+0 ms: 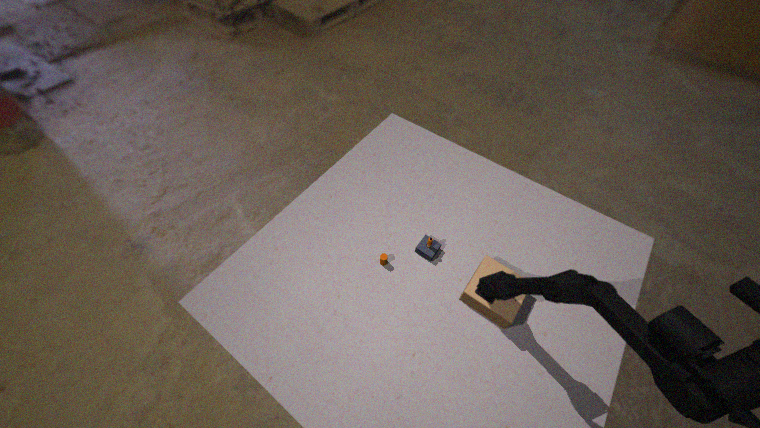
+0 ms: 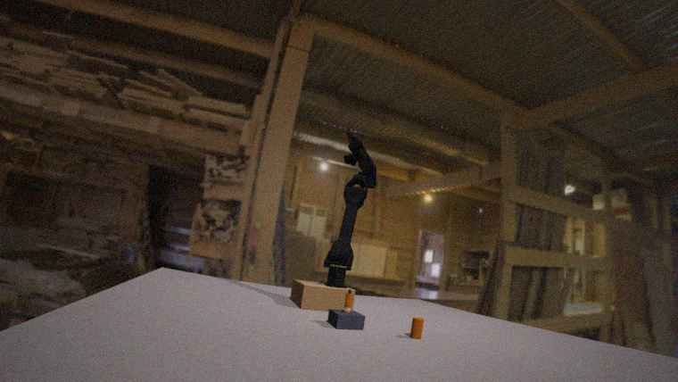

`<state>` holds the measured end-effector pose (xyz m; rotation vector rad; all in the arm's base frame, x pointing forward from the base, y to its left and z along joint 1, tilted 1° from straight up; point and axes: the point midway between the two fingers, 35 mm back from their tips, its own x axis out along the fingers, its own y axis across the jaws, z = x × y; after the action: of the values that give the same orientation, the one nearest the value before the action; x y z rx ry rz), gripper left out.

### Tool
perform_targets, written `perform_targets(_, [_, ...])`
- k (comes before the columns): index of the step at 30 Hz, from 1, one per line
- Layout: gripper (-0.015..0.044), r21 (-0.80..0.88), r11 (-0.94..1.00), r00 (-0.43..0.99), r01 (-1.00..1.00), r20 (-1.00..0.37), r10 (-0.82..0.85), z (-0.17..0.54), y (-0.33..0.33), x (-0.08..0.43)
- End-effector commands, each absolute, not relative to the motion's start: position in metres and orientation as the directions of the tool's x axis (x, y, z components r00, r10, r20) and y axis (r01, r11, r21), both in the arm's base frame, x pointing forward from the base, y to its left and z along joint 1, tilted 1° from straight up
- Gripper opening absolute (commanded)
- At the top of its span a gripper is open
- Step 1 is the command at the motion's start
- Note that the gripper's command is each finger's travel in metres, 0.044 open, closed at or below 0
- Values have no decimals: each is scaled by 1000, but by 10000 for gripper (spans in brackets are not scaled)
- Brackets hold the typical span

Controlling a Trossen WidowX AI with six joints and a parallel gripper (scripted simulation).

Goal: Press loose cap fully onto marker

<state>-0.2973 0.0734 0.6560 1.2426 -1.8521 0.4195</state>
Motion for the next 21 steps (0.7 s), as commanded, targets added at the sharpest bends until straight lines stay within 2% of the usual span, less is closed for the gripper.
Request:
perform_targets(1, [374,170,455,-153,-874,792,-590,656,75,-297])
perform_targets(6, [242,109,530,-222,-841,824,-522,658,114,-292])
perform_targets(11, [240,-49,543,-324,-839,845,-425,656,156,-300])
perform_targets(21, [240,-474,465,-552,-748,833,-38,634,295,-293])
